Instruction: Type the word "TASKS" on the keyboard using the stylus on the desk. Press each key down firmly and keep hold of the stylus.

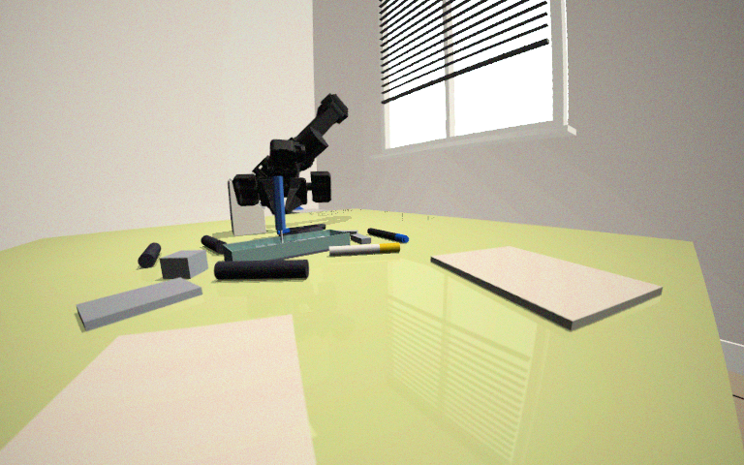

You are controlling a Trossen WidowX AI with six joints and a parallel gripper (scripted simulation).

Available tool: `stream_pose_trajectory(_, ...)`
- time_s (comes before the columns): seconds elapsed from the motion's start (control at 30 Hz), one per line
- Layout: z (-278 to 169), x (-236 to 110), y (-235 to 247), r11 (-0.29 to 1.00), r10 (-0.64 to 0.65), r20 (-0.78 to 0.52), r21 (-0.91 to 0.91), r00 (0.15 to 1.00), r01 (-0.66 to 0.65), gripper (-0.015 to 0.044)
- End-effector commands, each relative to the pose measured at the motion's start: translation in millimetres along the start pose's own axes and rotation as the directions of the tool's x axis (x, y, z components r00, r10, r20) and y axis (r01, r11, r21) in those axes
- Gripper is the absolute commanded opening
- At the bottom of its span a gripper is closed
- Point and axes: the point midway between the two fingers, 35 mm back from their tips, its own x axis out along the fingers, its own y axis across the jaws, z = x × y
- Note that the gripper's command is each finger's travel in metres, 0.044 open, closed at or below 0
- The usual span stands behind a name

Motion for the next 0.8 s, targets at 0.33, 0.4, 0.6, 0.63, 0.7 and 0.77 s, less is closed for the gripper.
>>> stream_pose_trajectory(0.33,-3.9,1.6,-1.0,1.000,-0.003,0.001,0.004,1.000,0.003,0.0081)
stream_pose_trajectory(0.4,-3.5,1.4,-1.0,1.000,-0.003,0.001,0.004,1.000,0.003,0.0081)
stream_pose_trajectory(0.6,-2.0,0.8,-1.0,1.000,-0.003,0.001,0.004,1.000,0.003,0.0081)
stream_pose_trajectory(0.63,-0.6,0.2,-1.0,1.000,-0.003,0.001,0.004,1.000,0.003,0.0081)
stream_pose_trajectory(0.7,3.6,-1.7,-0.9,1.000,-0.004,0.001,0.004,1.000,0.004,0.0081)
stream_pose_trajectory(0.77,9.3,-4.6,-0.9,1.000,-0.004,0.001,0.003,1.000,0.004,0.0081)
